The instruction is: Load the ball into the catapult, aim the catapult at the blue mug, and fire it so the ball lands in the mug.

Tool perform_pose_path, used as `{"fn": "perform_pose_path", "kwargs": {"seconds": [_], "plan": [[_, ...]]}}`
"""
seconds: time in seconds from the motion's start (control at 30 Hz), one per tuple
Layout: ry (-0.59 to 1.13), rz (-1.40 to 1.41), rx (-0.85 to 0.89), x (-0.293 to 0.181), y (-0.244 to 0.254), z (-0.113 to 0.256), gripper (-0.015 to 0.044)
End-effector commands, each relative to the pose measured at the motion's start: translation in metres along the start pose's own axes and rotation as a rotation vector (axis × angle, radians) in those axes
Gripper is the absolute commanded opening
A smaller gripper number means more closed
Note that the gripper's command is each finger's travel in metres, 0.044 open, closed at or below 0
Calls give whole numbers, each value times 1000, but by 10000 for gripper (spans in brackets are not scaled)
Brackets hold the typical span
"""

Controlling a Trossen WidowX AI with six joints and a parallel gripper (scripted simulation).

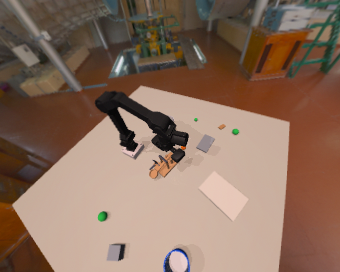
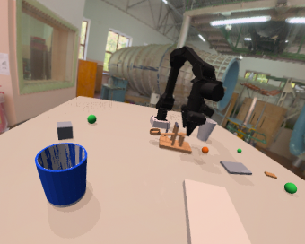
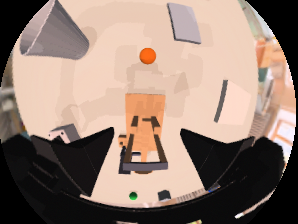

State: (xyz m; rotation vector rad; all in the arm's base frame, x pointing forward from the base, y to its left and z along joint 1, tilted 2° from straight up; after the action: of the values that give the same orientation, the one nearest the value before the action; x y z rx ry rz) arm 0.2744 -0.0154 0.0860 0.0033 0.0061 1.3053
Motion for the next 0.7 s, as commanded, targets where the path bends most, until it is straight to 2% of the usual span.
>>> {"fn": "perform_pose_path", "kwargs": {"seconds": [0.0,0.67], "plan": [[-2,2,3,0,0,-8,440],[-2,2,4,1,1,-40,440]]}}
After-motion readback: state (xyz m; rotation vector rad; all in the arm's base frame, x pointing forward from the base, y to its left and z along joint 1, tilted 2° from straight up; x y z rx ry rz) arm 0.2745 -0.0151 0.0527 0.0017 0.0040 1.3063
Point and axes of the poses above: the point midway between the two fingers, 35 mm back from their tips, its own z axis back along the fingers, its own y axis across the jaws, x = y × z, the point moved 1 cm from there along z, back along the fingers, and after that the axes turned 10 degrees about z, right-handed, at the moved point
